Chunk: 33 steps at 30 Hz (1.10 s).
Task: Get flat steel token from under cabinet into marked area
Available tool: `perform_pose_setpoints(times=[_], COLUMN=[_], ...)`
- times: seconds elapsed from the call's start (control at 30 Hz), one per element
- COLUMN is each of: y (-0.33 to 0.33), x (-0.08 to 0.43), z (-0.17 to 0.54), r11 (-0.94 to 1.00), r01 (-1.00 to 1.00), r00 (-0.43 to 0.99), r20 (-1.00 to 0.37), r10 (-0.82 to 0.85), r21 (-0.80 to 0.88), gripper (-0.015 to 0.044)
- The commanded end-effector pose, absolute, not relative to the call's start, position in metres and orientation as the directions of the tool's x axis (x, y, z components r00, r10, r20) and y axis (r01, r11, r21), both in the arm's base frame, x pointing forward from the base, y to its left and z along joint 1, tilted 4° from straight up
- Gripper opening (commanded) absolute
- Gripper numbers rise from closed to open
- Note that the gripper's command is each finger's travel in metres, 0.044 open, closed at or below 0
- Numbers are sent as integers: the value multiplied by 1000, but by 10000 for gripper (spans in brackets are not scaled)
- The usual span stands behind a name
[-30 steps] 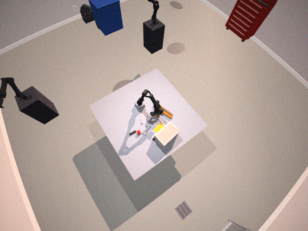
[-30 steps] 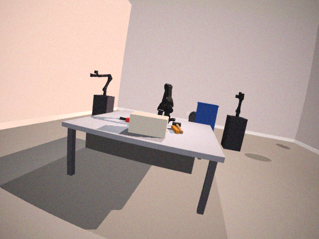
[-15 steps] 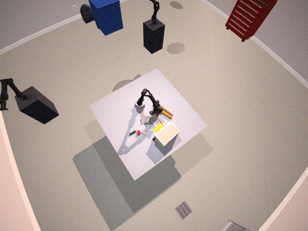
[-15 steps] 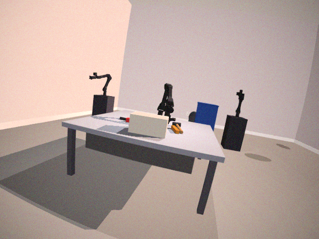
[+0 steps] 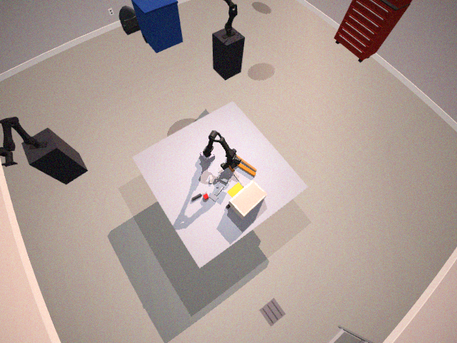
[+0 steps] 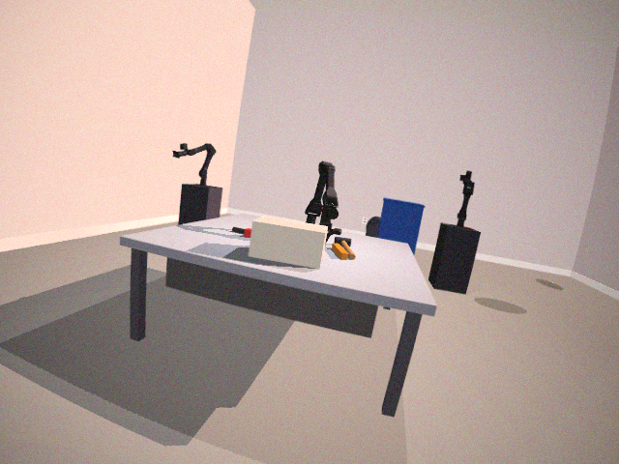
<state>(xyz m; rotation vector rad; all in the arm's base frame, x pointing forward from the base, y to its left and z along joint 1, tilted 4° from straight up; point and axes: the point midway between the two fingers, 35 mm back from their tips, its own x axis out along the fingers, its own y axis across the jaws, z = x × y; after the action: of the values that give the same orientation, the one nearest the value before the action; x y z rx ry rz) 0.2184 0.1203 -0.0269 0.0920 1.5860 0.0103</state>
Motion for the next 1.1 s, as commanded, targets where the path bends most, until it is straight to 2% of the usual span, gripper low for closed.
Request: perform_pose_setpoints(times=[0.0,1.07], y=[121,154], x=[218,217], z=[-27,-20], r11=[997,987], r01=[53,144], r00=[-14,-17], r20=[-998,-998], r10=[65,67], r21=[65,64], gripper=[0,0])
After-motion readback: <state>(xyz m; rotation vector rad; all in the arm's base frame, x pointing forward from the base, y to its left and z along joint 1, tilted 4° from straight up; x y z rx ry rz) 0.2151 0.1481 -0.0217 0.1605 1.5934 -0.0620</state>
